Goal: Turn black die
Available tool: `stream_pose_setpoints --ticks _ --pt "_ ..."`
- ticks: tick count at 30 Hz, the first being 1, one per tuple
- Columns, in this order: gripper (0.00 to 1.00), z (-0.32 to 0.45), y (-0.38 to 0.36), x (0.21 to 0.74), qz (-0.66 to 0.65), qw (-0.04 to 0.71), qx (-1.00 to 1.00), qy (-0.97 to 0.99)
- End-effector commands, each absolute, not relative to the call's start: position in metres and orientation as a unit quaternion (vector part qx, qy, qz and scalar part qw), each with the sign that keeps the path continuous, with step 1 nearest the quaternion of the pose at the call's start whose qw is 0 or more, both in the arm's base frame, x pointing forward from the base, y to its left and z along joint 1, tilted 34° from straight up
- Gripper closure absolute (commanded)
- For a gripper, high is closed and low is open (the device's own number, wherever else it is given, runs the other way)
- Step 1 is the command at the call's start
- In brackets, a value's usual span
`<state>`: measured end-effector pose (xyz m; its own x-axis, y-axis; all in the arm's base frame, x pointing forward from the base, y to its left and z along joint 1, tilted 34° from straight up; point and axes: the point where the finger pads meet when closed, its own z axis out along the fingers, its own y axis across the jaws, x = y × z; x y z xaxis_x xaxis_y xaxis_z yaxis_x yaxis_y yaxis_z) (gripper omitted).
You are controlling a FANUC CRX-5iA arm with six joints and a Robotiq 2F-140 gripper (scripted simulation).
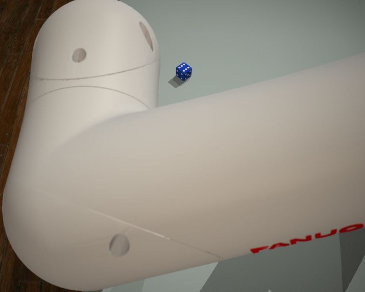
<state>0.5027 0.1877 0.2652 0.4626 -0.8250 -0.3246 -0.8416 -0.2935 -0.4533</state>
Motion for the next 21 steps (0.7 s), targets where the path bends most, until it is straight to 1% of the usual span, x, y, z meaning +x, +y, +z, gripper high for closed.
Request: stream_pose_setpoints --ticks 1,9,21 --pt "0.65 0.265 0.188 0.503 0.014 0.291 -0.804 0.518" --pt "0.65 0.268 0.186 0.502 0.014 0.291 -0.804 0.518" --pt "0.65 0.291 0.173 0.494 0.014 0.291 -0.804 0.518"
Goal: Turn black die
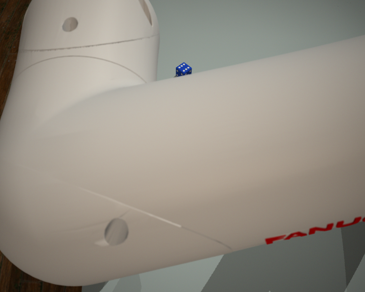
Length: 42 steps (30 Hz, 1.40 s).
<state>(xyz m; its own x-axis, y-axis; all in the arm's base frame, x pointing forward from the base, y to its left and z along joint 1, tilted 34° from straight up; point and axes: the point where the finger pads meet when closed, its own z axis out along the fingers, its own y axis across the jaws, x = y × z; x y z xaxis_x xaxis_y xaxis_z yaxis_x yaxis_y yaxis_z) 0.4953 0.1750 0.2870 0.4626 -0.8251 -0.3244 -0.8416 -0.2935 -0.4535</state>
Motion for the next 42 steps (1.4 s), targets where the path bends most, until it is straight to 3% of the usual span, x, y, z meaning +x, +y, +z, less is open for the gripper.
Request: stream_pose_setpoints --ticks 1,16,22,33,42 --pt "0.65 0.293 0.172 0.494 0.014 0.291 -0.804 0.518" --pt "0.65 0.296 0.166 0.489 0.001 0.274 -0.804 0.527" --pt "0.65 0.296 0.167 0.488 -0.065 0.228 -0.801 0.549" --pt "0.65 0.300 0.173 0.487 -0.096 0.215 -0.799 0.554" --pt "0.65 0.301 0.177 0.487 -0.191 0.148 -0.781 0.576"
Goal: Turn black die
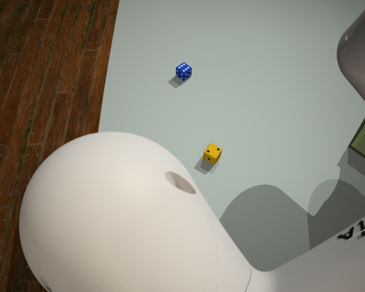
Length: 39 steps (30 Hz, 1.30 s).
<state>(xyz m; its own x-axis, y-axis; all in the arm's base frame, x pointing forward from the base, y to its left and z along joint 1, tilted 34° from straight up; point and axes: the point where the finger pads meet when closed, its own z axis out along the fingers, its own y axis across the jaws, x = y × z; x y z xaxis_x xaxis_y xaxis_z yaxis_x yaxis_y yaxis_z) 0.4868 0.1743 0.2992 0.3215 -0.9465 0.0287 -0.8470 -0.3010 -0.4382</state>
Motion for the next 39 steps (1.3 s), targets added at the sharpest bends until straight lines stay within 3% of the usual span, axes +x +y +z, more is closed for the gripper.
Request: stream_pose_setpoints --ticks 1,8,17,39 --pt "0.65 0.3015 0.1786 0.4864 -0.194 0.147 -0.780 0.576" --pt "0.65 0.3004 0.1803 0.4856 -0.199 0.141 -0.779 0.577" --pt "0.65 0.3002 0.1836 0.4850 -0.292 0.072 -0.749 0.590" --pt "0.65 0.2988 0.1879 0.4847 -0.295 0.071 -0.748 0.590"
